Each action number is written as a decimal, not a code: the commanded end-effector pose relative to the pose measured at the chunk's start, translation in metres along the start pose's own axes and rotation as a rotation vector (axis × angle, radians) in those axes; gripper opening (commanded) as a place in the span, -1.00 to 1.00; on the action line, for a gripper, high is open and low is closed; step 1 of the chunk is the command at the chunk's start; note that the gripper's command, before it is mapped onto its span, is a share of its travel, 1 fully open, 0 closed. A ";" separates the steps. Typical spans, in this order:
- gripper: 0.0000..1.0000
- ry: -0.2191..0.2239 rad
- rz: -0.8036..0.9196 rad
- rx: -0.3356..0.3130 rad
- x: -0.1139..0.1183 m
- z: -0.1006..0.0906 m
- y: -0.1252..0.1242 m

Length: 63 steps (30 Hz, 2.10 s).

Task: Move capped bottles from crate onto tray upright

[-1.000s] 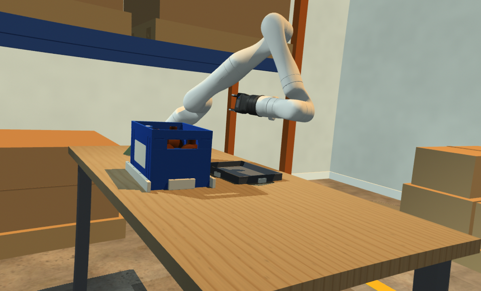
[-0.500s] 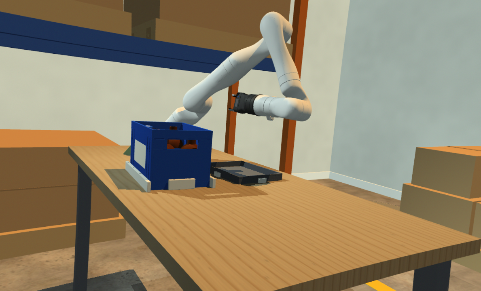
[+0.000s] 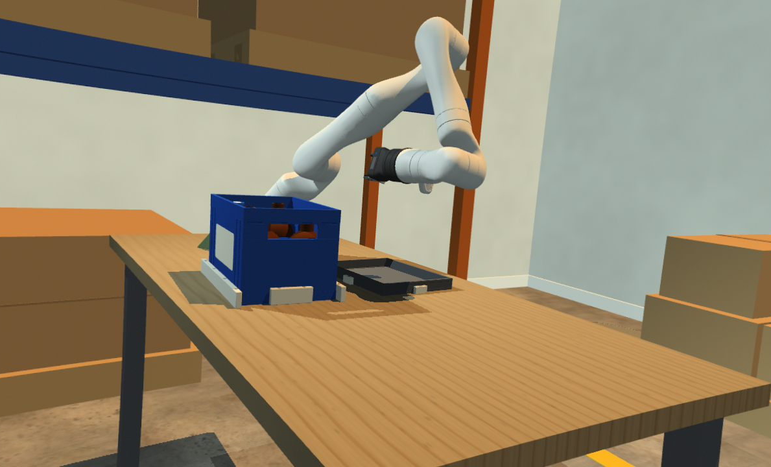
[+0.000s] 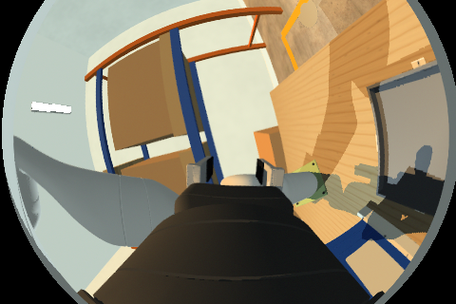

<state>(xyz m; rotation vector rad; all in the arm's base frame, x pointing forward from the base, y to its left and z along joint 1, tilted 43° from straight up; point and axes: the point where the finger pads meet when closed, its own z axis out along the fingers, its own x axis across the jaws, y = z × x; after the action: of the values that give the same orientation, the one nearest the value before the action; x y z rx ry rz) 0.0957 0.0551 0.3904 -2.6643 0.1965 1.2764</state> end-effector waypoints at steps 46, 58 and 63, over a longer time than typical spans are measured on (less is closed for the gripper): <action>1.00 0.042 0.256 0.325 0.008 -0.021 0.040; 1.00 0.057 0.311 0.398 0.008 -0.023 0.049; 1.00 0.057 0.351 0.447 0.007 -0.024 0.057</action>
<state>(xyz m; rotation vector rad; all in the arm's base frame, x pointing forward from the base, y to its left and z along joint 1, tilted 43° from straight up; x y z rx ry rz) 0.1079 -0.0010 0.3921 -2.3758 0.8372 1.0725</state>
